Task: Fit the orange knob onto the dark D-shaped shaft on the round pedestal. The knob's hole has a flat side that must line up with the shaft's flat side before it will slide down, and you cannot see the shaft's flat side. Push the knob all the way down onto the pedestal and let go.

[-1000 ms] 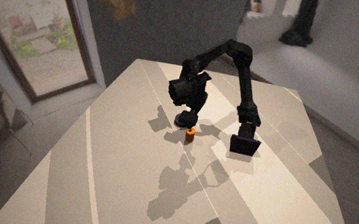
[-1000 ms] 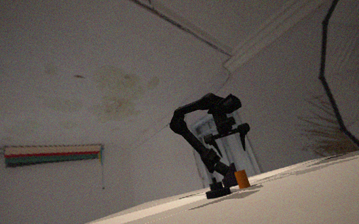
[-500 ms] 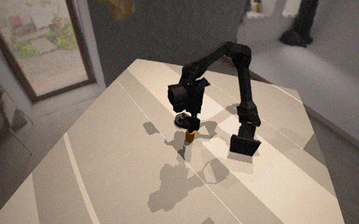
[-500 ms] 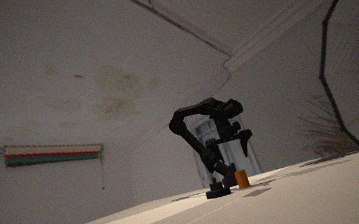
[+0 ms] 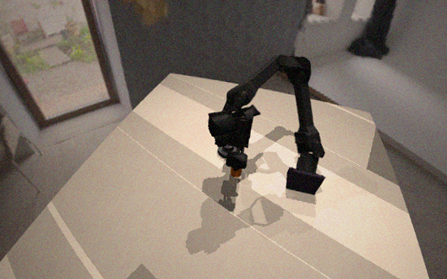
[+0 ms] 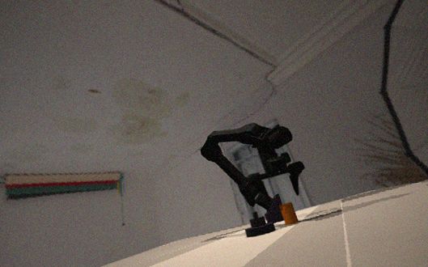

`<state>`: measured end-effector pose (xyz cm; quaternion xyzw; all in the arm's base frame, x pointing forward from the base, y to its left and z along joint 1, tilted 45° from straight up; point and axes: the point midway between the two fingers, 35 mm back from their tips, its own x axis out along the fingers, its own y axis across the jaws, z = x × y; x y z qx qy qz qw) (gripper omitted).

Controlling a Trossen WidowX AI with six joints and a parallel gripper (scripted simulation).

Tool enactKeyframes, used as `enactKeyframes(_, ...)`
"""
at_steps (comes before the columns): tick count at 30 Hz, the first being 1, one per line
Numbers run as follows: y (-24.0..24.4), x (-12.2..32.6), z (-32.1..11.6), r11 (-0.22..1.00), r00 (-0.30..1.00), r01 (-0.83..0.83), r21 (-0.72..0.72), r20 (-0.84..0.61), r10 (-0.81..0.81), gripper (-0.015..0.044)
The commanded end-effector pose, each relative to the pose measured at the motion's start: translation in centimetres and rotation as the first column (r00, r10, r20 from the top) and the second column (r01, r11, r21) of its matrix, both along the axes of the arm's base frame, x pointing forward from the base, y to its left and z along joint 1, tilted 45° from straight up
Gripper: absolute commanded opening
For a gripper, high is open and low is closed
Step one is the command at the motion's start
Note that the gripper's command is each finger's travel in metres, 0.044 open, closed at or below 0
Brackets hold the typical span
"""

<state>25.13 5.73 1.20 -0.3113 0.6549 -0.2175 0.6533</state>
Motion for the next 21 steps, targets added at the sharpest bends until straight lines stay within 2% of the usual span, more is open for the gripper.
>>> enactKeyframes(1, -0.6, -0.1, -0.6, 1.0, 1.0, -0.003, -0.008, -0.009, 0.003, 0.044)
enactKeyframes(21, -2.9, 0.1, -2.9, 1.0, 1.0, -0.004, -0.008, -0.008, 0.004, 0.044)
